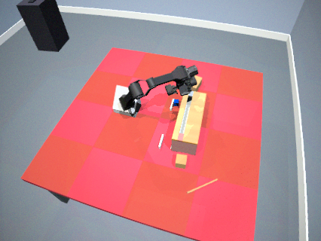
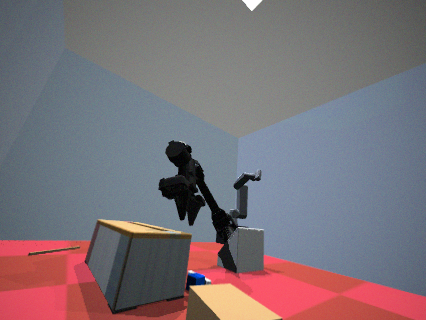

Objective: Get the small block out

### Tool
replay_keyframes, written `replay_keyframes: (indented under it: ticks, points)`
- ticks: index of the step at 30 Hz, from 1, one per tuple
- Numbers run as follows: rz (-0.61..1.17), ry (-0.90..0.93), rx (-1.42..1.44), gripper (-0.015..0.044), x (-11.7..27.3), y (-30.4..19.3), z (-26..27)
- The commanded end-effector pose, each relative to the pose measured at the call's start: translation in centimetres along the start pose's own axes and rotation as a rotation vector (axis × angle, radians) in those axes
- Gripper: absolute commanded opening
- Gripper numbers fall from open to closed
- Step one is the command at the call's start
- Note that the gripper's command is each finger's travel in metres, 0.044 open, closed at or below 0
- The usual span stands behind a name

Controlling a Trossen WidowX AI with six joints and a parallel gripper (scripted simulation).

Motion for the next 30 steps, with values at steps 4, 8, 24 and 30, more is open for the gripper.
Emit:
replay_keyframes:
  ticks: [4,8,24,30]
  points:
    - [-0.080,-0.004,0.664,0.0285,-0.4,-1.1,-0.5]
    - [-0.129,-0.027,1.088,0.0285,-0.4,-1.7,-0.8]
    - [-0.273,-0.305,2.594,0.0285,-0.6,-4.0,-1.9]
    - [-0.274,-0.461,3.017,0.0285,-0.6,-4.6,-2.3]
Point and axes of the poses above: the point midway between the two fingers, 35 mm back from their tips, its own x axis back along the fingers, its own z axis across the jaws, y = z × x, the point moved 4 cm from there along x, back along the fingers, and after that the axes turned 13 degrees about -x, right-handed, at the moved point
